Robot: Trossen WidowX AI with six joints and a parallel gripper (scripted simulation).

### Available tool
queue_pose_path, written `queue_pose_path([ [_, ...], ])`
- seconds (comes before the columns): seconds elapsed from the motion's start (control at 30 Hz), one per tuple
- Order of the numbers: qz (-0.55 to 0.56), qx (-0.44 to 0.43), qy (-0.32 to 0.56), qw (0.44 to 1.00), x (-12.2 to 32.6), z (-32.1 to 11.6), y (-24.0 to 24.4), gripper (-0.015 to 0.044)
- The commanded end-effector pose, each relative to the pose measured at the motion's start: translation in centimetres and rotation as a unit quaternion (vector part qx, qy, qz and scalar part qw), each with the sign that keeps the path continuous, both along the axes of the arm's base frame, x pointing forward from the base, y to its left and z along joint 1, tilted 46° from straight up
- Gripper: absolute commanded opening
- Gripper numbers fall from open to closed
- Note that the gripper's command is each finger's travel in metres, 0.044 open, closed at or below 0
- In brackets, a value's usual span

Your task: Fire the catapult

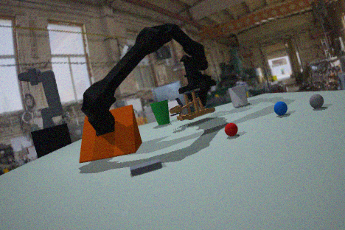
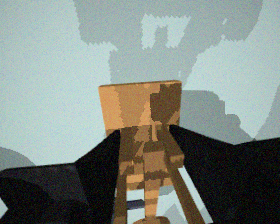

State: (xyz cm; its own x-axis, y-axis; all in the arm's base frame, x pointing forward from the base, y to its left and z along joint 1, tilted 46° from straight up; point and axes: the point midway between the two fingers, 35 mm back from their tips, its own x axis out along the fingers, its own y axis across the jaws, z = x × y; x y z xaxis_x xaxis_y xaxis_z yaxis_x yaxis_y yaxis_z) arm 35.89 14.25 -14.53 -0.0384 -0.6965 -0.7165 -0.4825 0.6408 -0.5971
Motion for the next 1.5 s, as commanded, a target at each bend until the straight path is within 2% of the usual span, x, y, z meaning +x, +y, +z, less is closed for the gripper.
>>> queue_pose_path([
  [0.0, 0.006, 0.0, -0.001, 1.0, 0.0, -0.4, -0.2, 0.0],
  [0.63, 0.001, -0.001, 0.0, 1.0, -0.1, -1.6, -1.6, 0.0],
  [1.1, 0.001, -0.001, 0.0, 1.0, -0.1, -1.6, -1.6, 0.0368],
  [1.2, 0.001, 0.0, 0.0, 1.0, 0.2, -0.5, -0.2, 0.044],
  [1.47, 0.001, 0.002, 0.002, 1.0, 0.1, 5.5, 5.4, 0.044],
])
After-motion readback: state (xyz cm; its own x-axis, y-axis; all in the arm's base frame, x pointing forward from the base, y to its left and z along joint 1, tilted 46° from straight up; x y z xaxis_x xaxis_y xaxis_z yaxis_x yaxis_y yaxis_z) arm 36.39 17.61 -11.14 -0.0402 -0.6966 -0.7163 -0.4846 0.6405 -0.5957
